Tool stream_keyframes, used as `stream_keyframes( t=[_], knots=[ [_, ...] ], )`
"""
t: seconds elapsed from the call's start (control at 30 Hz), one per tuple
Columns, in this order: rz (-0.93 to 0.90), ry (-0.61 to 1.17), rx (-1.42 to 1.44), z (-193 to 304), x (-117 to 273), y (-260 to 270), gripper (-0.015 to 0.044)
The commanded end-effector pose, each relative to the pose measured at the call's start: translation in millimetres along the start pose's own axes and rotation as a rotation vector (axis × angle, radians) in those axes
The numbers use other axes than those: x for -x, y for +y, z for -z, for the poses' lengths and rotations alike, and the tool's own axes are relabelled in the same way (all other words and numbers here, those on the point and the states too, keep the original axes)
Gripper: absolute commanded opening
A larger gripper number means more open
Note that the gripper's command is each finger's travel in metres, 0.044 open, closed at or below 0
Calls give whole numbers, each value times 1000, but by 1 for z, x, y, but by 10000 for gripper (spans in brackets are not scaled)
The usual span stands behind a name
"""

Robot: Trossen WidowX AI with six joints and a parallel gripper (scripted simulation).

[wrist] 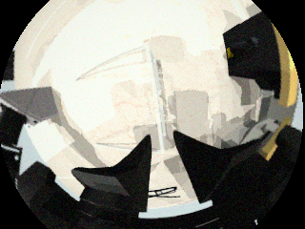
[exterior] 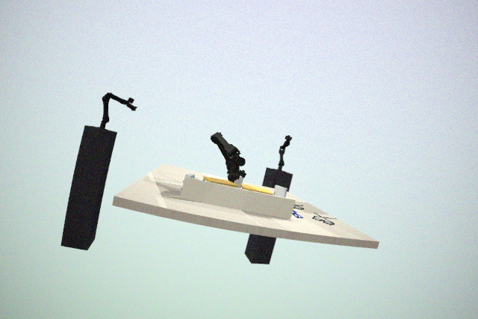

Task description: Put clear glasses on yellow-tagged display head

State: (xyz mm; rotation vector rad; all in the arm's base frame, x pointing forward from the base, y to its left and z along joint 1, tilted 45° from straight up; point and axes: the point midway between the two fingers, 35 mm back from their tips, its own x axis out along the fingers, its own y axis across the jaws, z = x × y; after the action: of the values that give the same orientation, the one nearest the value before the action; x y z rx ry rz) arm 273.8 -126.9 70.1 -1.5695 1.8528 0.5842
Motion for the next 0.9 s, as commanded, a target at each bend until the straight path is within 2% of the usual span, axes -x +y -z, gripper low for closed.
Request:
stream_keyframes(
  t=[0.0, 0.57, 0.63, 0.87],
  knots=[
    [-4, 4, 8, -1, -8, 2, 140],
    [-4, 7, 8, 1, -31, 4, 140],
    [-2, 4, 0, 2, -28, 2, 87],
    [-2, 4, 0, 2, -28, 2, 41]
  ],
)
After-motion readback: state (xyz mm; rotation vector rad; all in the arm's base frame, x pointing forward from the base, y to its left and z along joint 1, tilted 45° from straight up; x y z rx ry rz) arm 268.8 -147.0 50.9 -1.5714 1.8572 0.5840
